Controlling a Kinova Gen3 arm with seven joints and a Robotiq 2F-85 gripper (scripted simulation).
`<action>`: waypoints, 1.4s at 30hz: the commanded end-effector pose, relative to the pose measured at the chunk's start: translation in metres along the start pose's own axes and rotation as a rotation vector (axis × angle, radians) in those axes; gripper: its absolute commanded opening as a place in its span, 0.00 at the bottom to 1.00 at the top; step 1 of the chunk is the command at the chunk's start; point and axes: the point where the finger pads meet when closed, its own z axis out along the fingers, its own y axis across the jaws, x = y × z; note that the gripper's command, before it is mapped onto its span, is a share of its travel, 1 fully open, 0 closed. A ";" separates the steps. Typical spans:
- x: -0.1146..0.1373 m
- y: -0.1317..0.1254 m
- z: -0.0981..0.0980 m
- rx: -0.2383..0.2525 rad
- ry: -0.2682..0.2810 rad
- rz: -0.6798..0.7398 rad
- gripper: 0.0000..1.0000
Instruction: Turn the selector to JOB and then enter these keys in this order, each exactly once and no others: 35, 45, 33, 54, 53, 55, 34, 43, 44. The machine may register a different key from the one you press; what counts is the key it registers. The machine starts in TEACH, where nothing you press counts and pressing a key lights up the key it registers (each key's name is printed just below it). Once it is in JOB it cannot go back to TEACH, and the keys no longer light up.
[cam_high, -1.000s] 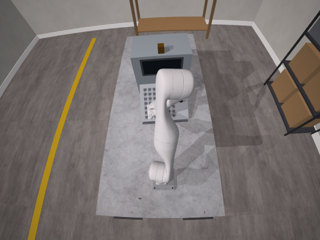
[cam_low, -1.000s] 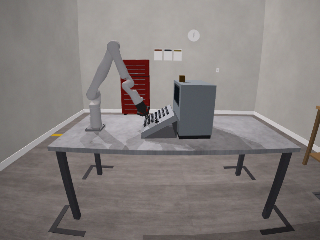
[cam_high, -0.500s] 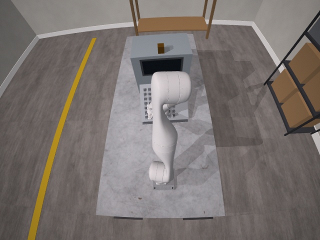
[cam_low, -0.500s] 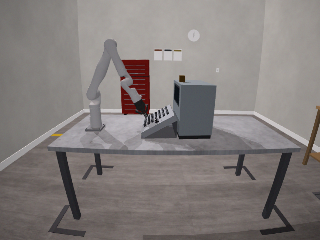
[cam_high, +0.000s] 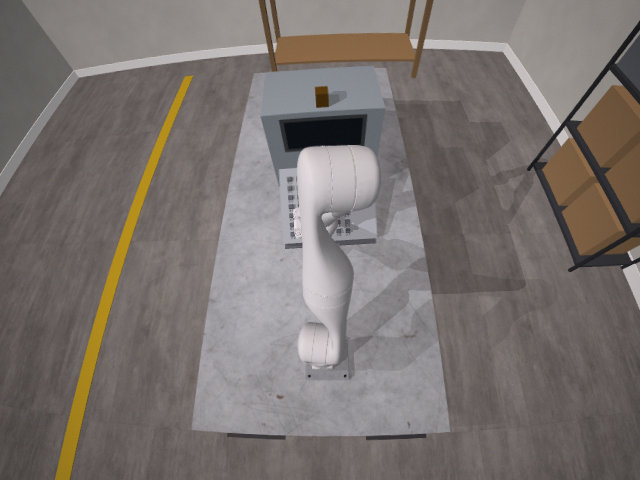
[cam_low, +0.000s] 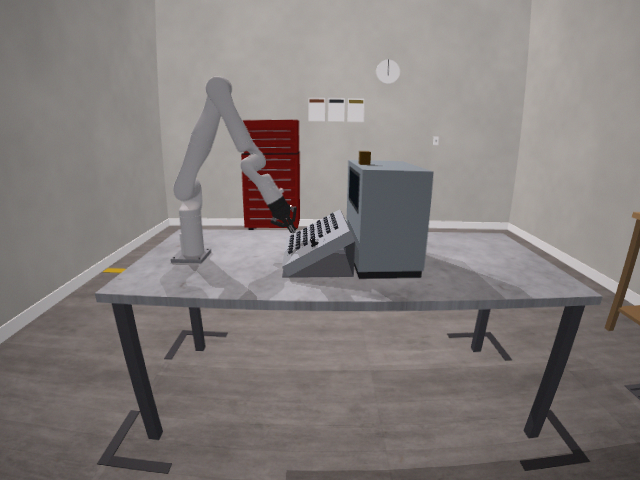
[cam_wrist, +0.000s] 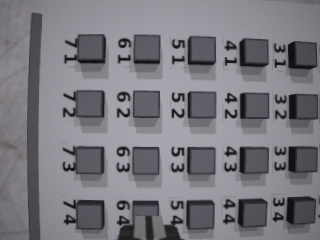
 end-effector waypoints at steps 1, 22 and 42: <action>-0.006 -0.002 -0.001 0.005 0.004 -0.001 0.10; -0.069 0.002 0.004 -0.005 -0.006 0.001 0.10; -0.069 0.001 0.022 -0.002 -0.004 0.001 0.10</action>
